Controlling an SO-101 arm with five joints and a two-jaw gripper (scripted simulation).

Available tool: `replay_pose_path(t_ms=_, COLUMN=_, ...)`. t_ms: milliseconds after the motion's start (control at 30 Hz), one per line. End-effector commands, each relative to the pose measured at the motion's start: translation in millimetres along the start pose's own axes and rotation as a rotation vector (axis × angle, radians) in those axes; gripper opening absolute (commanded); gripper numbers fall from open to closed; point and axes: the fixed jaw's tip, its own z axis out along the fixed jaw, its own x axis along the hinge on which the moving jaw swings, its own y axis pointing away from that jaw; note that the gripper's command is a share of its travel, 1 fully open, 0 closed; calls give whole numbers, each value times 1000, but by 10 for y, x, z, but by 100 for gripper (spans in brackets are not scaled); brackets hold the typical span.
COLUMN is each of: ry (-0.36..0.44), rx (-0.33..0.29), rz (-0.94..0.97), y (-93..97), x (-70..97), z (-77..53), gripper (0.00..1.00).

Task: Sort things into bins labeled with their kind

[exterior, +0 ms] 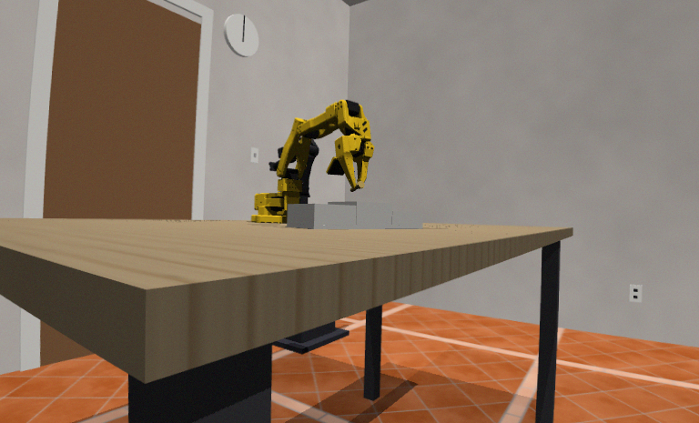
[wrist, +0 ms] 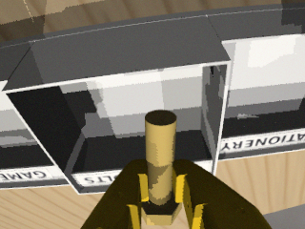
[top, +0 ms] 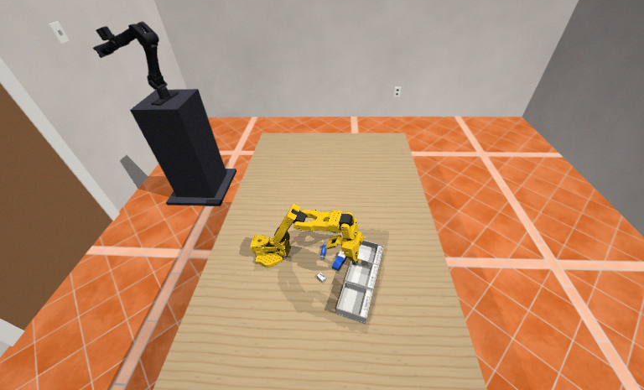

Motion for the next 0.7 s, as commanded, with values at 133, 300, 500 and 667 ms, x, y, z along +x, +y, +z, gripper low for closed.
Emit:
replay_pose_path(t_ms=133, ry=88, rx=-5, rz=-94, y=126, x=239, z=-70, gripper=0)
replay_pose_path(t_ms=300, ry=92, rx=-6, rz=-102, y=140, x=253, z=-66, gripper=0)
replay_pose_path(t_ms=500, ry=92, rx=-7, rz=-103, y=141, x=254, z=-66, gripper=0)
replay_pose_path(t_ms=667, ry=92, rx=-7, rz=-103, y=141, x=254, z=-66, gripper=0)
